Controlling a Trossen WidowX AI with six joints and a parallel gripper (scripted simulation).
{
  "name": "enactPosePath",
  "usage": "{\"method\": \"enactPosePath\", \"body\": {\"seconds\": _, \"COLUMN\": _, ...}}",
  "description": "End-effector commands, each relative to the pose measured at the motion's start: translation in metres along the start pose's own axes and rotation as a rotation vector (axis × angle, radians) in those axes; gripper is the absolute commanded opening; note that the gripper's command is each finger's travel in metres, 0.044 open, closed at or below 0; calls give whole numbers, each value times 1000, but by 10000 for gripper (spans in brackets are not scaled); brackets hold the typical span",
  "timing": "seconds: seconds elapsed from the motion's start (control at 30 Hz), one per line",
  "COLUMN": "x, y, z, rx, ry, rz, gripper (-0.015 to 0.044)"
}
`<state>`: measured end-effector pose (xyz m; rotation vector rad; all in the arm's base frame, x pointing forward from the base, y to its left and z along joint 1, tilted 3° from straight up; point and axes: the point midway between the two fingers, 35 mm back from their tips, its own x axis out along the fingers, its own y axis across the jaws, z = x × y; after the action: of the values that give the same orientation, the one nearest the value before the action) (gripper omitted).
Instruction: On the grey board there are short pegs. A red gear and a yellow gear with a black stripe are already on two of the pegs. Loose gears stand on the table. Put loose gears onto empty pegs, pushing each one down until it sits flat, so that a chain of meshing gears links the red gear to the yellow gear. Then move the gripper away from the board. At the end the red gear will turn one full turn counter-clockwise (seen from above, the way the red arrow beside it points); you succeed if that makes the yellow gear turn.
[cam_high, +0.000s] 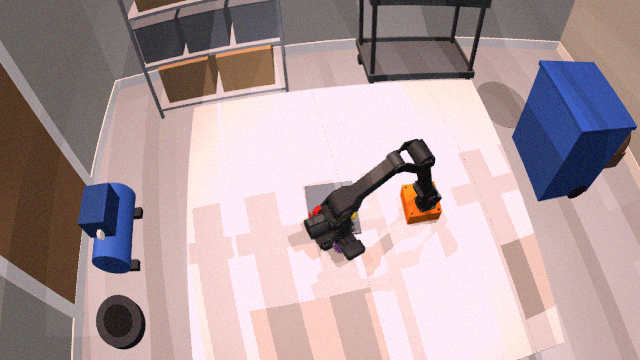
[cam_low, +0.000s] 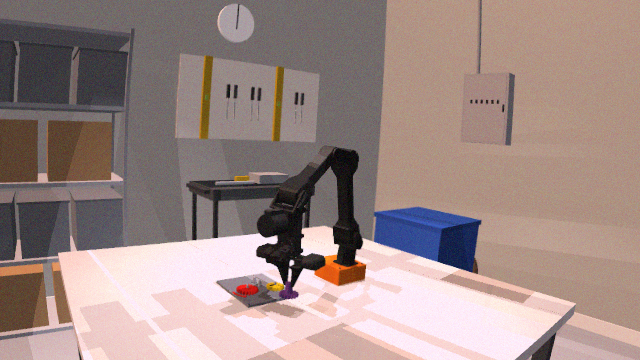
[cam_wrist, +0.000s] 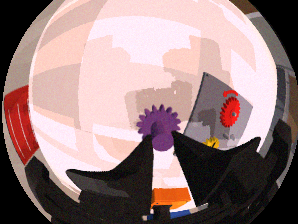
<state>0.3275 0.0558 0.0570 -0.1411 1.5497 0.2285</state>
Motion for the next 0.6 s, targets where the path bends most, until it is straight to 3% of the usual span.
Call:
{"method": "enactPosePath", "body": {"seconds": 0.0, "x": -16, "y": 1, "z": 2, "rx": 1, "ry": -15, "rz": 1, "gripper": 0}}
{"method": "enactPosePath", "body": {"seconds": 0.57, "x": -61, "y": 3, "z": 0, "rx": 1, "ry": -15, "rz": 1, "gripper": 0}}
